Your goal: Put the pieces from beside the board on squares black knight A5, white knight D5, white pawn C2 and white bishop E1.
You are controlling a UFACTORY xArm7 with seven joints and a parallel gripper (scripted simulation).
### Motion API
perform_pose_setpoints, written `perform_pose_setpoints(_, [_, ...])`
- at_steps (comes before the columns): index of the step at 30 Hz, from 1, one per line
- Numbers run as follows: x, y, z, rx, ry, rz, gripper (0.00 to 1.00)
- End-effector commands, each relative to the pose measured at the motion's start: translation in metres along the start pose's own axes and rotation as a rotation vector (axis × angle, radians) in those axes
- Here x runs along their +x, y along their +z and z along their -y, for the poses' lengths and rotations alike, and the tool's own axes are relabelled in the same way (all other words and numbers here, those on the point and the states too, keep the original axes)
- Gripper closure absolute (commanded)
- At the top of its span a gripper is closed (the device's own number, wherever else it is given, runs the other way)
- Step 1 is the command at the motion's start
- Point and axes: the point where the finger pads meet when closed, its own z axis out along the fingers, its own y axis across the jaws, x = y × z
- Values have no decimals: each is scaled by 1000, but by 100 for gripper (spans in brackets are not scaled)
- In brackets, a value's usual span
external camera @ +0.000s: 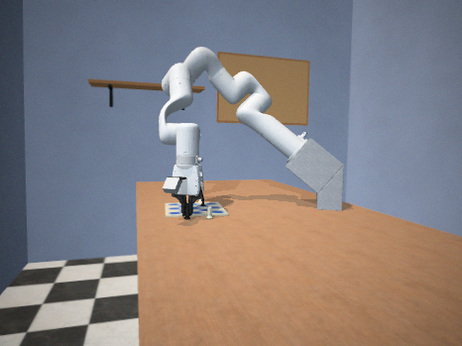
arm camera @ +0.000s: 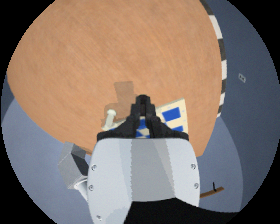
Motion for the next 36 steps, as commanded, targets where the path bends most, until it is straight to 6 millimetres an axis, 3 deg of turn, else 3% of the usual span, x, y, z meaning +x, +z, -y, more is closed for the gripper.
perform_pose_setpoints(1, [1,-1,0,0,-1,-3,100])
perform_pose_setpoints(6, [1,-15,0,0,-1,-3,100])
perform_pose_setpoints(11, [1,-48,0,0,-1,-3,100])
perform_pose_setpoints(13, [1,-48,0,0,-1,-3,100])
perform_pose_setpoints(20, [1,-89,0,0,-1,-3,100])
perform_pose_setpoints(25, [1,-100,0,0,-1,-3,100])
perform_pose_setpoints(36, [1,-101,0,0,-1,-3,100])
